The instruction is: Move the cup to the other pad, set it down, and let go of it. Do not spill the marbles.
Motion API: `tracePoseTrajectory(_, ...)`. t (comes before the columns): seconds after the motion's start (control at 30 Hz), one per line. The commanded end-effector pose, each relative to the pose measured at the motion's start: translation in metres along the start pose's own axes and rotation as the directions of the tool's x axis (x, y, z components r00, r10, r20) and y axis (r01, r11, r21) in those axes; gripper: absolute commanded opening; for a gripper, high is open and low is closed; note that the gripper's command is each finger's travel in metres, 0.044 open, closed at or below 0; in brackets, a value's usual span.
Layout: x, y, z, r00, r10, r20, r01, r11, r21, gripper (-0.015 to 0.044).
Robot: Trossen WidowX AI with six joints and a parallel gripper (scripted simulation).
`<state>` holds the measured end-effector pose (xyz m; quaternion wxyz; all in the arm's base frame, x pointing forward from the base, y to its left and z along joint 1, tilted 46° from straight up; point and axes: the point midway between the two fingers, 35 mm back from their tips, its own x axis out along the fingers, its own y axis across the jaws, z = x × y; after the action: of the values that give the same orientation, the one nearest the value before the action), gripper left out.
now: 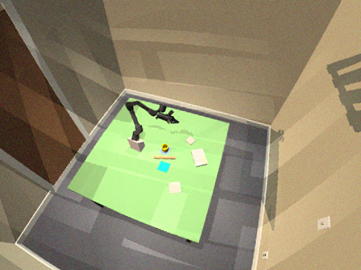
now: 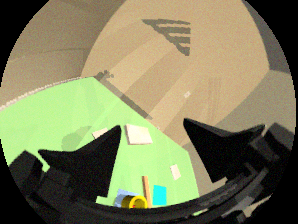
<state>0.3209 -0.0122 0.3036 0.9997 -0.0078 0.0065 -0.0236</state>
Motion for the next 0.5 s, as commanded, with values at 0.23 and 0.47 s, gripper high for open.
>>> tracePoseTrajectory(0.23,0.014,-0.001,-0.144,0.785,0.203,-0.585,0.196,0.815,0.546,0.019)
tracePoseTrajectory(0.47,-0.035,0.009,-0.232,0.339,0.536,-0.774,0.853,0.171,0.492,0.0167)
